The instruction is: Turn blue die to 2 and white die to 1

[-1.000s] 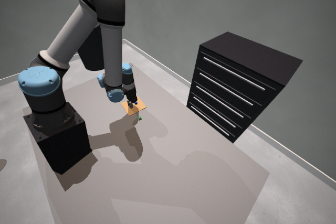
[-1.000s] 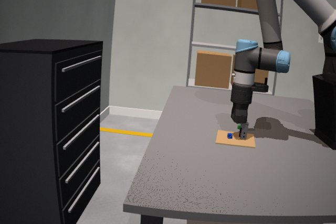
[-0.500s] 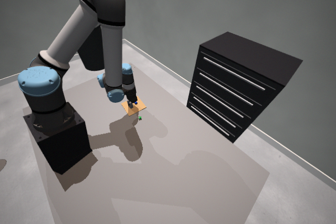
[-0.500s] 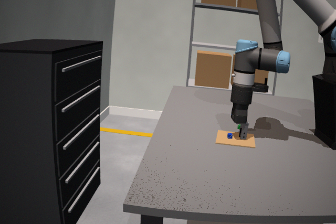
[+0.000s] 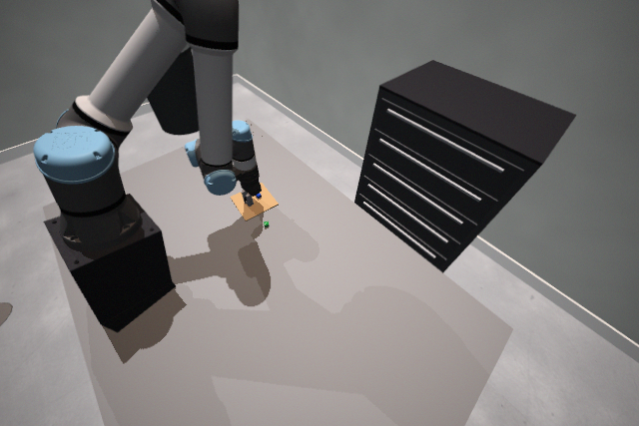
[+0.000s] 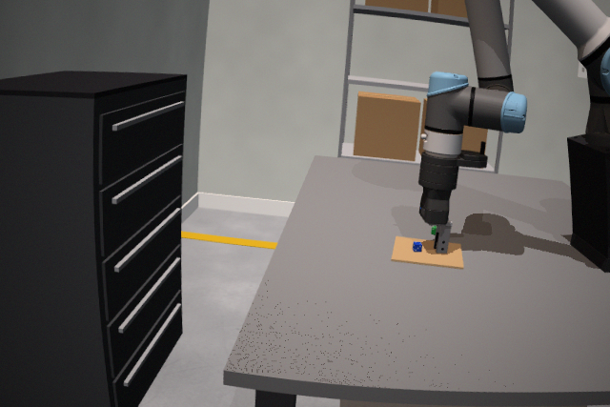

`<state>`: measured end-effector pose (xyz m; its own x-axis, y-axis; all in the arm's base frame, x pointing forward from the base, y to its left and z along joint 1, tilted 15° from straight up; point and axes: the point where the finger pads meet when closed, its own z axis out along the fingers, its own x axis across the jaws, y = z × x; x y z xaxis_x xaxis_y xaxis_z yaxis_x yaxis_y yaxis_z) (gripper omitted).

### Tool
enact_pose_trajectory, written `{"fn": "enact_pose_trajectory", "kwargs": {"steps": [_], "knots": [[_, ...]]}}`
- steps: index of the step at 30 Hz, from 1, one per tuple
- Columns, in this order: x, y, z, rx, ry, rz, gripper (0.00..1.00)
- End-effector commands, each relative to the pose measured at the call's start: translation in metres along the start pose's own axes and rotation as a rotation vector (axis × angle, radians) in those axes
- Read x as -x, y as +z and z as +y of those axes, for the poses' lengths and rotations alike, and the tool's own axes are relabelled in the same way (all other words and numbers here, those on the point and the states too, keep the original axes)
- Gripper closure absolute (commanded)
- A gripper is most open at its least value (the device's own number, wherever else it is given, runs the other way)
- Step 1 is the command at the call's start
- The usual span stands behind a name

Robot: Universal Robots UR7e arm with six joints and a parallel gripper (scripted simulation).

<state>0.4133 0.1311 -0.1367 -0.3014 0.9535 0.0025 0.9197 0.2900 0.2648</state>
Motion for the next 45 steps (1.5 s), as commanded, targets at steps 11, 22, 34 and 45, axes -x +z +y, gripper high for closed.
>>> {"fn": "enact_pose_trajectory", "kwargs": {"steps": [11,22,34,45], "knots": [[0.0001,-0.0003,0.0004,0.001,0.0,0.0,0.6],[0.0001,-0.0003,0.0004,0.001,0.0,0.0,0.42],[0.0001,-0.0004,0.0004,0.001,0.0,0.0,0.36],[0.0001,-0.0098,0.0004,0.001,0.0,0.0,0.36]]}}
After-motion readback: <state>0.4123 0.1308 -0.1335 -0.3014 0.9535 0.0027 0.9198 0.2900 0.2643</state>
